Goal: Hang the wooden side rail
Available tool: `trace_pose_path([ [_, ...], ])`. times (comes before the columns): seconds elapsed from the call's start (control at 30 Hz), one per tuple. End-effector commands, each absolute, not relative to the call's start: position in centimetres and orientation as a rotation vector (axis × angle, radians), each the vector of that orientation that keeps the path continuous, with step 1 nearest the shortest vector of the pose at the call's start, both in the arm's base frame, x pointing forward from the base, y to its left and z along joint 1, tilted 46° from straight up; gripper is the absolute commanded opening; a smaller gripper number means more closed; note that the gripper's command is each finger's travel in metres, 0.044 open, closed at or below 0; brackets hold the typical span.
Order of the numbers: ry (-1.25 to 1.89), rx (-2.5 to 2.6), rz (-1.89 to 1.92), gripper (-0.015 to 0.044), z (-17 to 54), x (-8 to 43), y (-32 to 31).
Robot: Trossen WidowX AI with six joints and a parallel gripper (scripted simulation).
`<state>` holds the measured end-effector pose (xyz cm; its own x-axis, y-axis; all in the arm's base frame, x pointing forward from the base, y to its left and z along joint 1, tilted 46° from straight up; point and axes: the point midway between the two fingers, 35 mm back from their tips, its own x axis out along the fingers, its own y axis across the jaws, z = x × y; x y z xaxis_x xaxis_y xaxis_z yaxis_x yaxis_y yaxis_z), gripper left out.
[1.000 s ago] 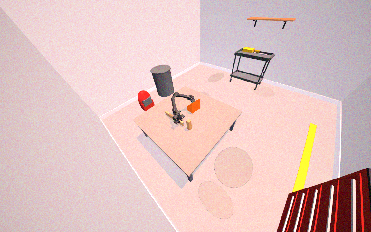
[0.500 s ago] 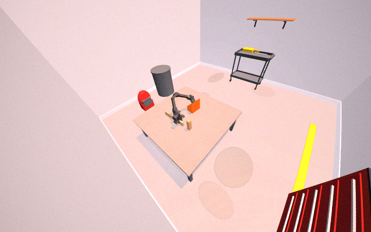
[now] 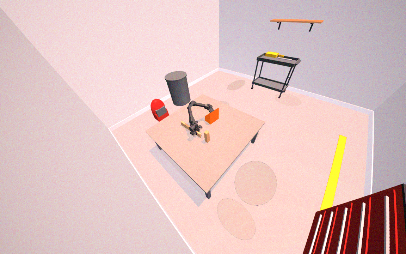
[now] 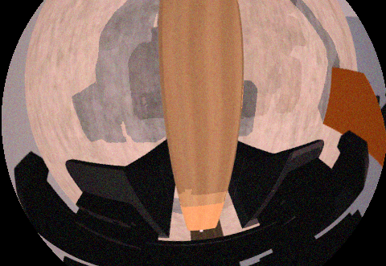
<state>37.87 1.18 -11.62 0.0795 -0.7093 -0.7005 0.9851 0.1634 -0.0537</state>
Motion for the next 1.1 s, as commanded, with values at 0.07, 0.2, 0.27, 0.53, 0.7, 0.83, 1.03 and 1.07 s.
trace_pose_path([
  [0.07, 0.677, 0.504, -1.353, 0.0000, -11.6, 37.5, 1.1],
  [0.2, 0.677, 0.504, -1.353, 0.0000, -11.6, 37.3, 1.1],
  [0.27, 0.677, 0.504, -1.353, 0.0000, -11.6, 37.2, 1.1],
  [0.53, 0.677, 0.504, -1.353, 0.0000, -11.6, 36.9, 1.0],
  [0.7, 0.677, 0.504, -1.353, 0.0000, -11.6, 36.7, 1.0],
  [0.83, 0.677, 0.504, -1.353, 0.0000, -11.6, 36.5, 1.0],
  [1.03, 0.682, 0.499, -1.349, 0.0000, -11.6, 36.8, 1.0],
  [1.07, 0.682, 0.499, -1.349, 0.0000, -11.6, 36.8, 1.0],
])
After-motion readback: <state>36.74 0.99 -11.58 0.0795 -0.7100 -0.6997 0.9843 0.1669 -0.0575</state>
